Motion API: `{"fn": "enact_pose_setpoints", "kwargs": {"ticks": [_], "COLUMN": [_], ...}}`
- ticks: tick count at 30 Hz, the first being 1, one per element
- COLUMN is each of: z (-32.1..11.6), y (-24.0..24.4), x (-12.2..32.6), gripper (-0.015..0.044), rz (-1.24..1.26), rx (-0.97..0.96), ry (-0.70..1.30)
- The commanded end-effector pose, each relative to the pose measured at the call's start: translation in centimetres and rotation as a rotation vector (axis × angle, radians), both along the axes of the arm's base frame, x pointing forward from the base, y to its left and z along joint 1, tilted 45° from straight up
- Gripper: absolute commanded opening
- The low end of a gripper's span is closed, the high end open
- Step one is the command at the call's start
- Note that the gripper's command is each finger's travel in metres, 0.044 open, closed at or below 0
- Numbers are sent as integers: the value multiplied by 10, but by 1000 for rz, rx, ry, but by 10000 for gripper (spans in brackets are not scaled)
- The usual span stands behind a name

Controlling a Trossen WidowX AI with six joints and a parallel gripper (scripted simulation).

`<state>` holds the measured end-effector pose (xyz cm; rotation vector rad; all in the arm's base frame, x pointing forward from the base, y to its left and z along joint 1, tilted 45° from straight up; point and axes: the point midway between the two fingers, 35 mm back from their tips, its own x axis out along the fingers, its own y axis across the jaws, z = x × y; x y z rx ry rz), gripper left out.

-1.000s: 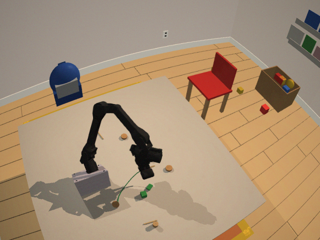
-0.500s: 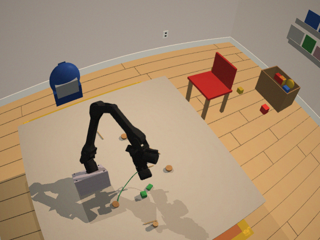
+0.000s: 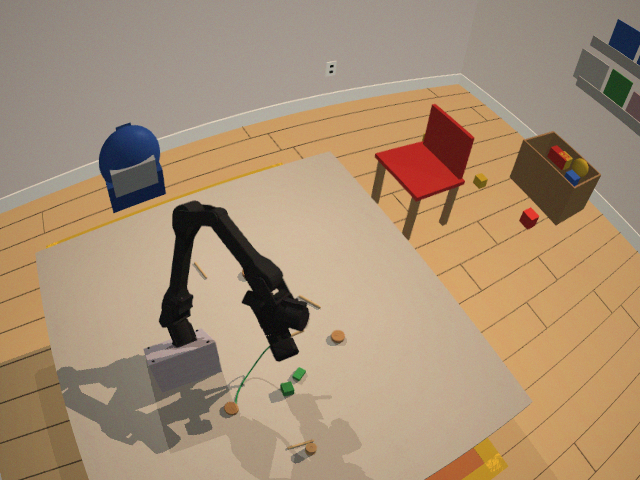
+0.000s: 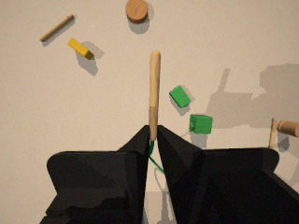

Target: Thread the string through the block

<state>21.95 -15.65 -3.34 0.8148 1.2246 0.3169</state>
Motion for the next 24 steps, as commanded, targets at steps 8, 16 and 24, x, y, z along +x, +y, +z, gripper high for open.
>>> {"fn": "enact_pose_setpoints", "kwargs": {"ticks": [8, 16, 24], "z": [7, 9, 14], "y": [-6, -7, -2], "x": [-13, -17, -19], "gripper": [0, 0, 0], "rz": [-33, -69, -220], "rx": [-18, -19, -2], "ry": [-35, -14, 142]}}
